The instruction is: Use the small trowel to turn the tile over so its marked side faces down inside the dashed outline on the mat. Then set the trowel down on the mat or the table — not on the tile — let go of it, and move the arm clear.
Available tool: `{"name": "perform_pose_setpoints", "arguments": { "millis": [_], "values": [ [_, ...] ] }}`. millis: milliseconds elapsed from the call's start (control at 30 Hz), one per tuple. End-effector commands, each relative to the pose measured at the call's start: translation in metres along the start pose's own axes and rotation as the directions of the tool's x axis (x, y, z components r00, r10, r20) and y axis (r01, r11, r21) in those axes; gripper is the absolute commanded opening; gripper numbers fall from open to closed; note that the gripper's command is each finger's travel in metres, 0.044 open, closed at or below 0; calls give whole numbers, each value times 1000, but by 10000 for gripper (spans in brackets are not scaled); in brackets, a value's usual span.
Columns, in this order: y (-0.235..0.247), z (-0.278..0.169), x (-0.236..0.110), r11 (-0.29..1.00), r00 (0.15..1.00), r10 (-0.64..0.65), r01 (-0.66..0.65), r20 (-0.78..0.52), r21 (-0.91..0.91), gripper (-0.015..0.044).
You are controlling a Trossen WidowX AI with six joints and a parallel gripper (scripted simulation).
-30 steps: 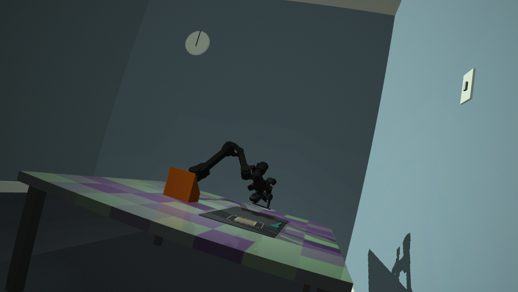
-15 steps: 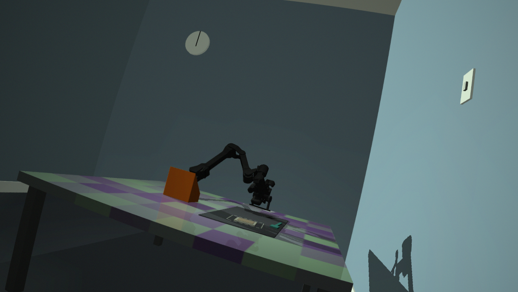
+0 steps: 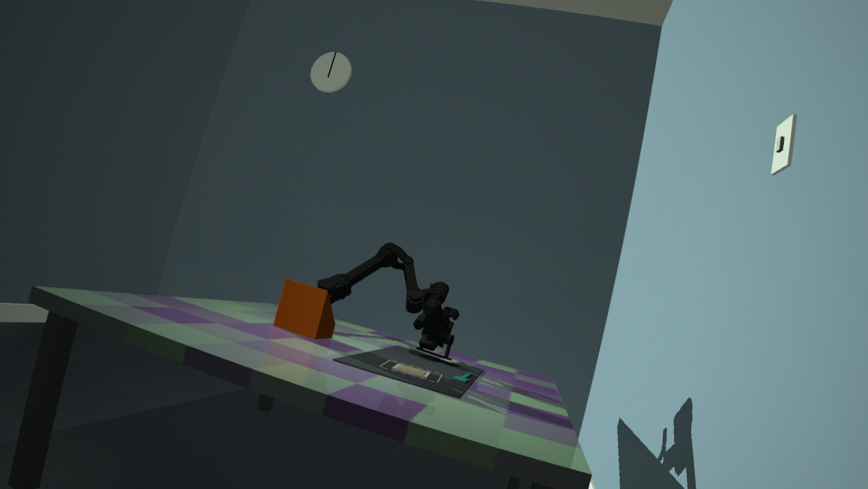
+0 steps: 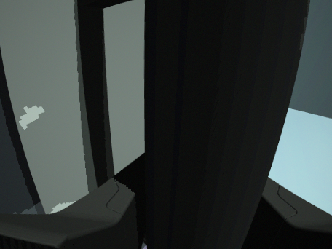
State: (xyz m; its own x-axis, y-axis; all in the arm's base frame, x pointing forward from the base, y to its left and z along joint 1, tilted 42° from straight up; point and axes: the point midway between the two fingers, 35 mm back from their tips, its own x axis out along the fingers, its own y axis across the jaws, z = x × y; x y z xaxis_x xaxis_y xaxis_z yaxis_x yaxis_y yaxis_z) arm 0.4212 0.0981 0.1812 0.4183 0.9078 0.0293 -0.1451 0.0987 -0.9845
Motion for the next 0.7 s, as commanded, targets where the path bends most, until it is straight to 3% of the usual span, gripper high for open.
{"name": "perform_pose_setpoints", "arguments": {
  "millis": [0, 167, 533, 667],
  "values": [
    [4, -1, 3, 1000, 1000, -3, 3, -7, -9, 0],
    [9, -1, 7, 1000, 1000, -3, 3, -7, -8, 0],
    [9, -1, 7, 1000, 1000, -3, 3, -7, -8, 289],
    [9, -1, 7, 1000, 1000, -3, 3, -7, -8, 300]
  ]
}}
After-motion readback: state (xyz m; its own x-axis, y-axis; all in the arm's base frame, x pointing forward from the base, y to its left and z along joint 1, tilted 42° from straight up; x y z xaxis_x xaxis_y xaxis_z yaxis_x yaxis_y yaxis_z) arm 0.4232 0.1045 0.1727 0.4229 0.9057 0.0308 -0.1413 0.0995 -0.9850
